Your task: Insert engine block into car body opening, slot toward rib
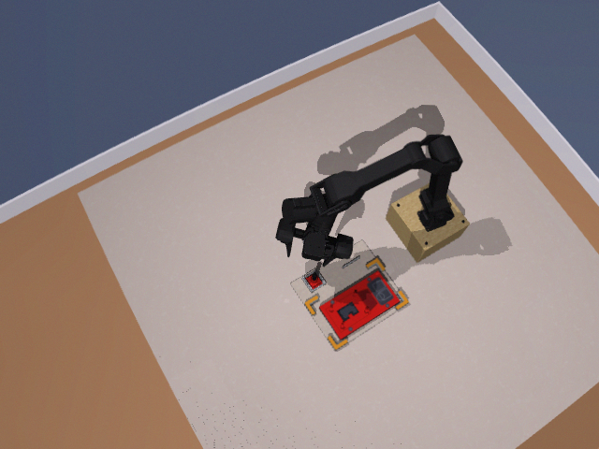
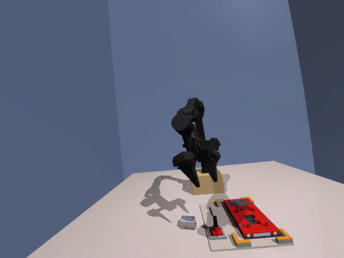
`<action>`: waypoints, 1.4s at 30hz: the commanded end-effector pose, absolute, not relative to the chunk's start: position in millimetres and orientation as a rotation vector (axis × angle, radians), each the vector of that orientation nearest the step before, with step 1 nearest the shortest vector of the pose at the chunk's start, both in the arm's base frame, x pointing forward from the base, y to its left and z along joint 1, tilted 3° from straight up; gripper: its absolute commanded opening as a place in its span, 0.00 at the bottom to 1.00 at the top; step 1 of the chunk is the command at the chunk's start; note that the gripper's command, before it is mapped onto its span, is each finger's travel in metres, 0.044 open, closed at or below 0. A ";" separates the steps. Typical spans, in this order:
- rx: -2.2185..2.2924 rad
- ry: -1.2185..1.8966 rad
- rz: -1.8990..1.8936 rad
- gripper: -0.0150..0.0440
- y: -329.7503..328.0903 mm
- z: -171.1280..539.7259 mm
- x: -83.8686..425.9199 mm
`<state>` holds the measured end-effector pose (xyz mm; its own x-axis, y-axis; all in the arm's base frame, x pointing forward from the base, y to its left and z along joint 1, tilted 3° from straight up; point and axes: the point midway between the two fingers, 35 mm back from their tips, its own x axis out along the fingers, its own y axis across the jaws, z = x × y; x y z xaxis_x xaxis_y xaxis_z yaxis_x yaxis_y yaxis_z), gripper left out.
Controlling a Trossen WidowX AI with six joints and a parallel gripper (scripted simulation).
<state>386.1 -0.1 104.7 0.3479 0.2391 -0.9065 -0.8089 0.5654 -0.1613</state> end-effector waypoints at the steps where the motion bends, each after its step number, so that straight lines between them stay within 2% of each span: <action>1: -0.801 1.051 0.808 1.00 -17.0 92.5 378.2; 18: -1.182 1.240 1.151 1.00 -72.5 64.5 337.7; 27: -1.208 1.252 1.187 1.00 -79.2 63.2 341.6; 33: -1.208 1.252 1.187 1.00 -83.3 -4.2 338.0; 42: -1.207 1.252 1.188 1.00 -82.9 -22.1 336.3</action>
